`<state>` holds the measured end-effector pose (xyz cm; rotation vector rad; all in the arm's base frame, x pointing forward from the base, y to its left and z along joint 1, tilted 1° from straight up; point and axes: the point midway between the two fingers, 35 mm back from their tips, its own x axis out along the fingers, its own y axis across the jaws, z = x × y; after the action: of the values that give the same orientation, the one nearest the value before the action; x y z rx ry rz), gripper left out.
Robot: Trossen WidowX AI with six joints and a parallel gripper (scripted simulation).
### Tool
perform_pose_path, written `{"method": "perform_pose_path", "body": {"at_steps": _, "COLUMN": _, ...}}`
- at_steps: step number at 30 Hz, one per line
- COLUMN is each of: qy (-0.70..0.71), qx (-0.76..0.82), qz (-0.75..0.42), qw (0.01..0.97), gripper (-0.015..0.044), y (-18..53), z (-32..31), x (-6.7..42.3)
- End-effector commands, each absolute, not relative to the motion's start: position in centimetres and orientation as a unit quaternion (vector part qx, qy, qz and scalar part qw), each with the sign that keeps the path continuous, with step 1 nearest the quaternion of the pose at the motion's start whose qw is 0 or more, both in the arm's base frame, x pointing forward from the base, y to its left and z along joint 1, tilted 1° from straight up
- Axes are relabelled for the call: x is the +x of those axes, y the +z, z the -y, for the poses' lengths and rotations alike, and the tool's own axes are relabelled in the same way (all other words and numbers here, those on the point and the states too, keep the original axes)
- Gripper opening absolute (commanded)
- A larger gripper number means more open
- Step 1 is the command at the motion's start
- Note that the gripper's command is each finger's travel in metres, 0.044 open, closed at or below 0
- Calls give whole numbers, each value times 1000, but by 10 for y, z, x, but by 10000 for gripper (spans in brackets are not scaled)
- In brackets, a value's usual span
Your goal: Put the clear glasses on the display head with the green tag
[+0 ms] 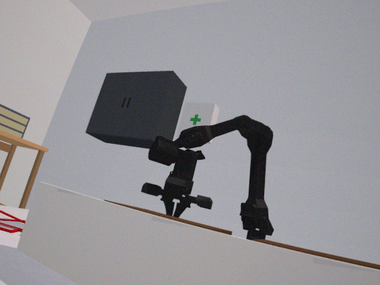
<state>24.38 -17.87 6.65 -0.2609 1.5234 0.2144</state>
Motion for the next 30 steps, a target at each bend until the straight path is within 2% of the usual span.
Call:
{"method": "perform_pose_path", "body": {"at_steps": 1, "qy": 97, "qx": -114, "qz": -687, "qw": 711, "gripper": 0, "y": 55, "z": 178, "x": 243}}
{"method": "perform_pose_path", "body": {"at_steps": 30, "qy": 97, "qx": -114, "qz": -687, "qw": 711, "gripper": 0, "y": 54, "z": 169, "x": 229}}
